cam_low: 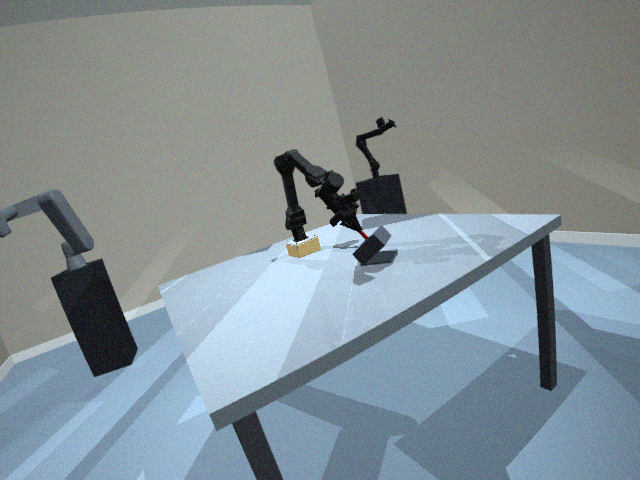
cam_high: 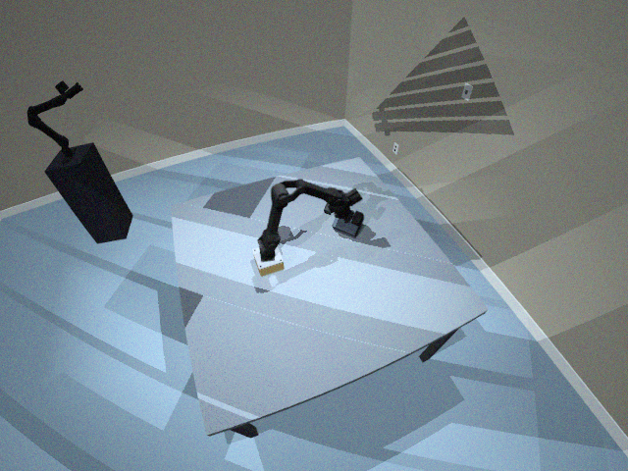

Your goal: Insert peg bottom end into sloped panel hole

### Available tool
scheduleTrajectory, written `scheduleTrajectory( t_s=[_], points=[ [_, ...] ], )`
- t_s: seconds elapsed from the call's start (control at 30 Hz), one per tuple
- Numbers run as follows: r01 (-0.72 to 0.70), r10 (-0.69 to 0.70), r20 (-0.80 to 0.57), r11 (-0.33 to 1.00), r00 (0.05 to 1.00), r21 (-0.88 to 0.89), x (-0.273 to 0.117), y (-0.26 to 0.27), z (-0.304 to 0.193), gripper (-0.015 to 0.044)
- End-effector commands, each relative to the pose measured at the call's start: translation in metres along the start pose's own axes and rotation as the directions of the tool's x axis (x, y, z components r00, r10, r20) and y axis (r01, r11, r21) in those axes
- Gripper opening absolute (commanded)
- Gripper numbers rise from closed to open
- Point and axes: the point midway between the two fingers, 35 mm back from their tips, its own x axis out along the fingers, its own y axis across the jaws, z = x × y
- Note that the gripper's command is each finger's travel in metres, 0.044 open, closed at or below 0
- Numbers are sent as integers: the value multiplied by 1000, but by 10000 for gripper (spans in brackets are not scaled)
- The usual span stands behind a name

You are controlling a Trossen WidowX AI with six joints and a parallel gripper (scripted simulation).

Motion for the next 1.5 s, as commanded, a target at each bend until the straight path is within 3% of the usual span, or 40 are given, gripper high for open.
scheduleTrajectory(
  t_s=[0.0, 0.43, 1.47],
  points=[
    [0, 0, 0, 1000, 1000, 0, 0, 0, 0, 105],
    [0, 0, -1, 1000, 1000, 1, -5, -1, 0, 440],
    [2, -2, -16, 1000, 1000, 8, -64, -2, -8, 440]
  ],
)
